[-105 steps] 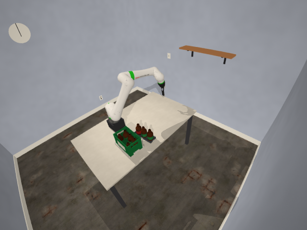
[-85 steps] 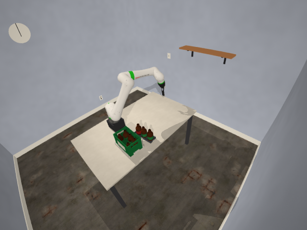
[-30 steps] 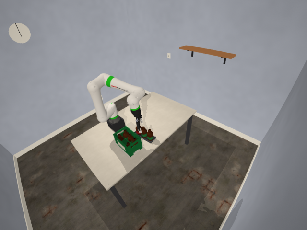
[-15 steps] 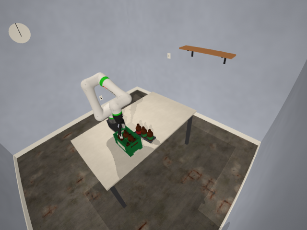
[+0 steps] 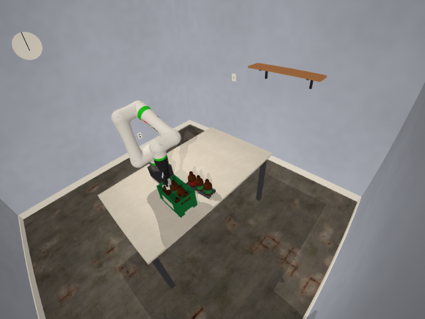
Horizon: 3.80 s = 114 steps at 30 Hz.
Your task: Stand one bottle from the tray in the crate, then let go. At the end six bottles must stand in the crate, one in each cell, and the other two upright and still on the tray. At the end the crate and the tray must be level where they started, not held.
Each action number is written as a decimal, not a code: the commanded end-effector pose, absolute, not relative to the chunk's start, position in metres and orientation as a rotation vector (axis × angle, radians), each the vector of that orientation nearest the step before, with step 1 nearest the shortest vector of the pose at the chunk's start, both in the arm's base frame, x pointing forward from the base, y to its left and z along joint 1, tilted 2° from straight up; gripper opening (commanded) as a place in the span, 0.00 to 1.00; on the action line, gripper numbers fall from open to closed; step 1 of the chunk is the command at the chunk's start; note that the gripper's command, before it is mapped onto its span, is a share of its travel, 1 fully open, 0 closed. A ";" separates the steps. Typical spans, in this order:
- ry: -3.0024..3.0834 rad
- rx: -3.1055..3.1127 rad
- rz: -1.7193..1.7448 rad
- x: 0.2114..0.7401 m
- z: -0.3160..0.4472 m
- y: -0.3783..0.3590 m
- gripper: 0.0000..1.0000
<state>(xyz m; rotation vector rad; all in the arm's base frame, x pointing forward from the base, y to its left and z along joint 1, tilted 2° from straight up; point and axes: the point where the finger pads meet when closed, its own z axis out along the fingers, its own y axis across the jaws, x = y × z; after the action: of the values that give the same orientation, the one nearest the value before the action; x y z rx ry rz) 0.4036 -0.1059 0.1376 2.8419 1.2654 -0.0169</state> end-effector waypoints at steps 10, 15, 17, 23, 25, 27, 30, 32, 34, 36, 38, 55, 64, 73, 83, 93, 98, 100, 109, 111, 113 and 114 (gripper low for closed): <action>1.265 2.842 -0.016 0.404 0.138 -0.106 0.00; 1.265 2.842 -0.016 0.404 0.138 -0.106 0.00; 1.265 2.842 -0.016 0.404 0.138 -0.106 0.00; 1.268 2.841 -0.016 0.405 0.138 -0.103 0.00; 1.282 2.834 -0.016 0.411 0.137 -0.083 0.00; 1.312 2.822 -0.016 0.421 0.136 -0.043 0.00; 1.351 2.804 -0.017 0.424 0.135 -0.009 0.00; 1.372 2.794 -0.017 0.427 0.134 0.029 0.00; 1.410 2.775 -0.018 0.422 0.133 0.050 0.00; 1.438 2.760 -0.019 0.418 0.132 0.076 0.00; 1.452 2.753 -0.019 0.414 0.131 0.102 0.00; 1.455 2.751 -0.019 0.409 0.129 0.166 0.38; 1.455 2.751 -0.019 0.409 0.129 0.166 0.38; 1.455 2.751 -0.019 0.409 0.129 0.166 0.38; 1.455 2.751 -0.019 0.409 0.128 0.166 0.38; 1.455 2.751 -0.019 0.409 0.122 0.165 0.38; 1.455 2.751 -0.019 0.409 0.118 0.165 0.38; 1.455 2.751 -0.019 0.409 0.117 0.165 0.38; 1.455 2.751 -0.019 0.410 0.104 0.165 0.38; 1.455 2.751 -0.019 0.410 0.101 0.165 0.38; 1.455 2.751 -0.019 0.410 0.099 0.165 0.38; 1.455 2.751 -0.019 0.410 0.097 0.165 0.38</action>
<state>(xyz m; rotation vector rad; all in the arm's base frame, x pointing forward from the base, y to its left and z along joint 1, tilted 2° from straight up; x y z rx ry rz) 0.4095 0.1647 0.0991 2.7512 1.4546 -0.0199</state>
